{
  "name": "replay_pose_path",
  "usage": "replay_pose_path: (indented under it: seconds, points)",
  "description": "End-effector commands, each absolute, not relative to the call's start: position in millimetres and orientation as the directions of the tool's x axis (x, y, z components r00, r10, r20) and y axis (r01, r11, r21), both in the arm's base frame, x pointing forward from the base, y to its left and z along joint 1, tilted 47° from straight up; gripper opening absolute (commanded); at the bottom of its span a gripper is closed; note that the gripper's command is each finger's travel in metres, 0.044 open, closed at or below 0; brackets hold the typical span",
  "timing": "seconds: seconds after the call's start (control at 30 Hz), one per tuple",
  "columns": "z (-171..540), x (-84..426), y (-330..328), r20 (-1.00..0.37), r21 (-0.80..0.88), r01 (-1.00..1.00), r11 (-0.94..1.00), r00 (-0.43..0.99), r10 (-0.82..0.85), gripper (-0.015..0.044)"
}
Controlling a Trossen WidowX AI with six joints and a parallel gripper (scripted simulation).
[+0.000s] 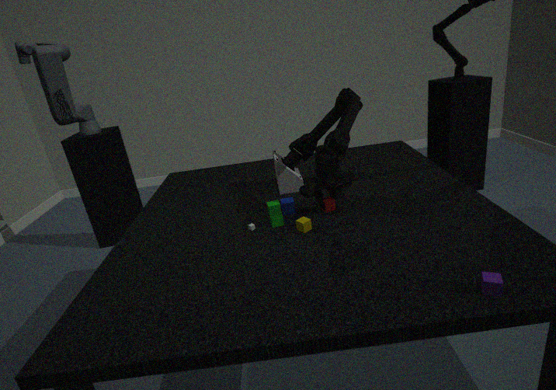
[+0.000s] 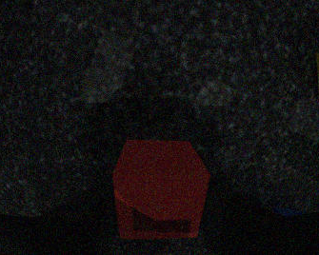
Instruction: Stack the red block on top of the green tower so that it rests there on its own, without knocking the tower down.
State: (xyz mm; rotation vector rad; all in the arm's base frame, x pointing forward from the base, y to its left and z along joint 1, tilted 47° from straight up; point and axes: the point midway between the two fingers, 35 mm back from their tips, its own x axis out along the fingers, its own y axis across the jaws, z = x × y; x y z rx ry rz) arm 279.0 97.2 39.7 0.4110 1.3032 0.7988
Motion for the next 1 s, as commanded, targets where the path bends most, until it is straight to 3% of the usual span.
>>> replay_pose_path:
  seconds: [0.0, 0.2, 0.97]
  points:
    - [40, 279, 98, -0.688, 0.684, -0.284, 0.672, 0.056, 0.724, 0.015]
    - [50, 279, 86, -0.689, 0.683, -0.284, 0.673, 0.056, 0.723, 0.0]
    - [119, 273, 12, -0.691, 0.681, -0.283, 0.675, 0.054, 0.721, 0.0]
